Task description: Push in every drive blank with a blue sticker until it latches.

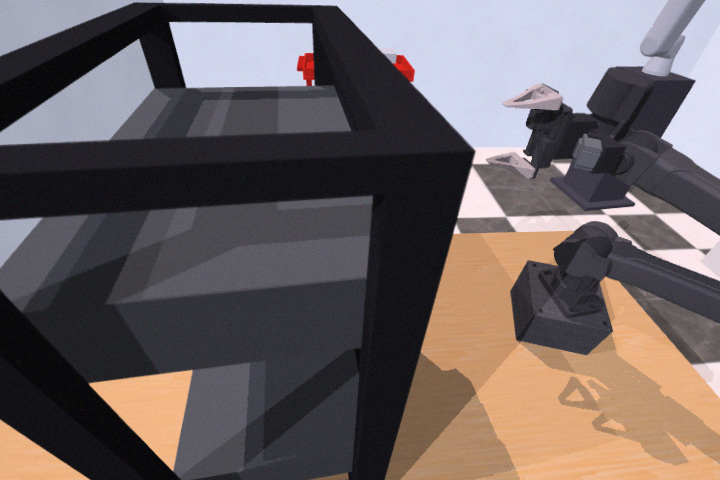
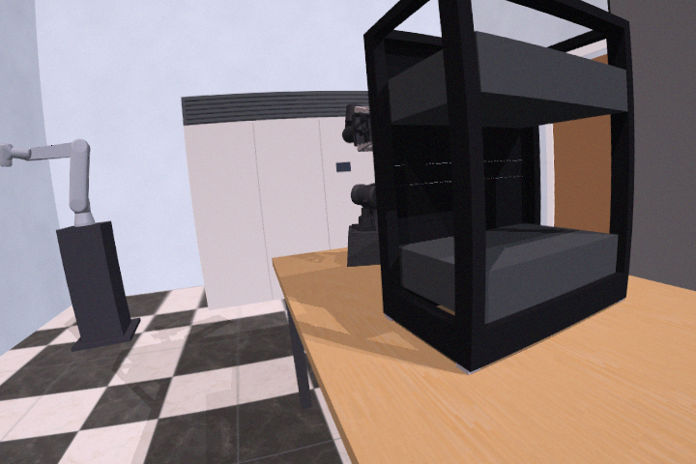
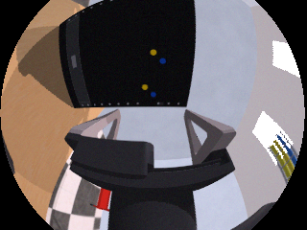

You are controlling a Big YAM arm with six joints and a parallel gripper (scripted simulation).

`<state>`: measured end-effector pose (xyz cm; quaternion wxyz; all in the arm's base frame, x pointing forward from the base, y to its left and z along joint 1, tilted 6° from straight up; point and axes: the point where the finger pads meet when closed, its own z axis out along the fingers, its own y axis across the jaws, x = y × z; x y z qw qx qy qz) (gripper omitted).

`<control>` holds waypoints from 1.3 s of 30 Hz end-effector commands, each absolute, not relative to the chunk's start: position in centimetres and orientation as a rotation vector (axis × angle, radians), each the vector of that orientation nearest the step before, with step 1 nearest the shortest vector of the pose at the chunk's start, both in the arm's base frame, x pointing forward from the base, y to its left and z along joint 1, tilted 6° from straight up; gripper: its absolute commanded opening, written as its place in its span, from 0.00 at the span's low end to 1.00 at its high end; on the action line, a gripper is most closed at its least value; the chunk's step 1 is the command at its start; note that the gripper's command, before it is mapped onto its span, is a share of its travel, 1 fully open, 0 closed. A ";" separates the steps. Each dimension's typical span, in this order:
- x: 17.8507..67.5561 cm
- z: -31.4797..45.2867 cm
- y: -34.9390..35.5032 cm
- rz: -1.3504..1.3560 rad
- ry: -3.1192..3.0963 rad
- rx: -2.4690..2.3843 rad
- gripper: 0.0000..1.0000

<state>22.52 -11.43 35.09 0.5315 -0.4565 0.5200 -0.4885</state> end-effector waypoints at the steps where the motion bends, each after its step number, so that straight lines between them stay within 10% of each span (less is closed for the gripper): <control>1: 22.4 35.8 -11.4 -1.183 1.225 -1.092 1.00; 39: 33.1 41.5 -7.5 -1.221 1.160 -1.077 1.00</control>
